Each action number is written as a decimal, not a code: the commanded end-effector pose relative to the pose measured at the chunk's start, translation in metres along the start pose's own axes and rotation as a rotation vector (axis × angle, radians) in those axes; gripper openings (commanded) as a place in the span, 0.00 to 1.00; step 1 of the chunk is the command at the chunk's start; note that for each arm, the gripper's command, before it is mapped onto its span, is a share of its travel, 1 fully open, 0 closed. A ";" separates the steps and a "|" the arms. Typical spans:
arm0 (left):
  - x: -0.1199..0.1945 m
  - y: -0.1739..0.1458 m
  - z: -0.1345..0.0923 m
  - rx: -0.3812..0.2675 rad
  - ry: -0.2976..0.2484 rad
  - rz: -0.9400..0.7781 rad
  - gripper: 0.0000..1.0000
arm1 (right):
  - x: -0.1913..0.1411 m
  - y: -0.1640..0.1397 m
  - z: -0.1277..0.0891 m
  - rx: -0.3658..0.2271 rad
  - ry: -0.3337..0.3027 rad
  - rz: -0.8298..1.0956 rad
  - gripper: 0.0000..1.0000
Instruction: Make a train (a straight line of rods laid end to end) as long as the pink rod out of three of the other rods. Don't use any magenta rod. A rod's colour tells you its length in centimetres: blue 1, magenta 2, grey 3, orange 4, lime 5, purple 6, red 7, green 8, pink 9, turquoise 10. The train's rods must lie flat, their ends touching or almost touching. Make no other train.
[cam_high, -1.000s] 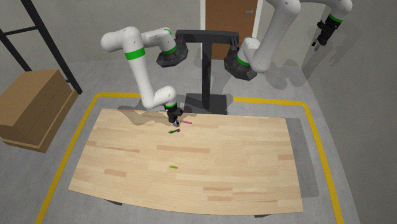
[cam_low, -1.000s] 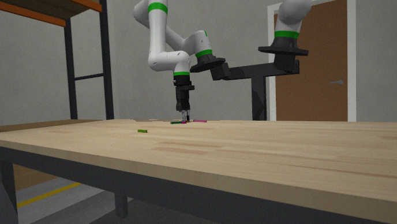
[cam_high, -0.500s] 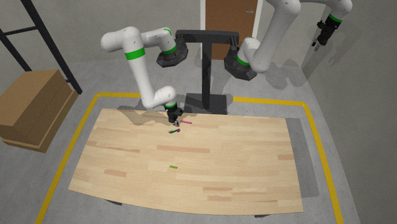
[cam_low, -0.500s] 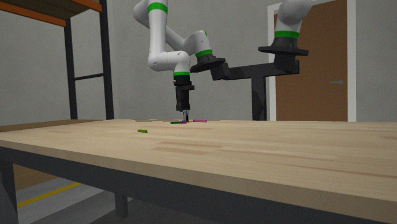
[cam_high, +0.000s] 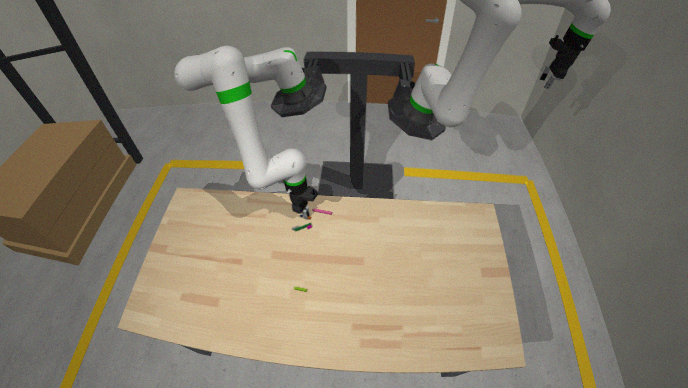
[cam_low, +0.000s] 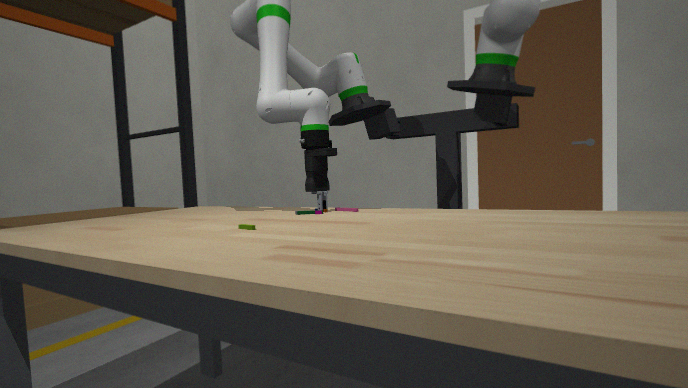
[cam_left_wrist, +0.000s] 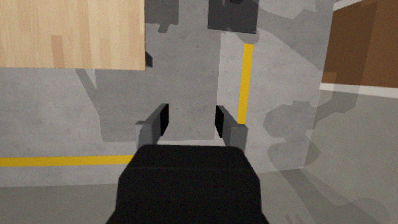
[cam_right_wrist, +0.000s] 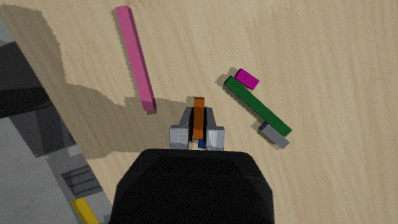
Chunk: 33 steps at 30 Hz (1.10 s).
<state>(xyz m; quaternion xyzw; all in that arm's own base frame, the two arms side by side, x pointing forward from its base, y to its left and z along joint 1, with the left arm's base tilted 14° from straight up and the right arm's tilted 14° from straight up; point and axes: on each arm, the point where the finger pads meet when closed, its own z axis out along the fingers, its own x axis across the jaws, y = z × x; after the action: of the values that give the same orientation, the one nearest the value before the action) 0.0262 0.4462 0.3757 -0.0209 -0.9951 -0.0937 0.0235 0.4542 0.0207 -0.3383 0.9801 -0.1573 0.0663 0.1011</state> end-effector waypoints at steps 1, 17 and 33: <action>0.000 0.000 -0.001 -0.002 0.000 0.000 1.00 | 0.001 0.000 0.000 0.000 0.001 0.000 0.24; 0.000 0.000 -0.001 -0.002 0.000 0.000 1.00 | 0.001 0.000 -0.022 0.000 0.001 0.000 0.24; 0.000 0.000 -0.001 -0.002 0.000 0.000 1.00 | 0.000 0.000 -0.100 0.001 0.001 0.000 0.24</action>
<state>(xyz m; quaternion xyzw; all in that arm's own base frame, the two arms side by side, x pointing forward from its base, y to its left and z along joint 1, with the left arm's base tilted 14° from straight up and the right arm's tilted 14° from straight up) 0.0262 0.4462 0.3757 -0.0209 -0.9951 -0.0937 0.0235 0.4456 0.0403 -0.2533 0.9800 -0.1574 0.0670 0.1014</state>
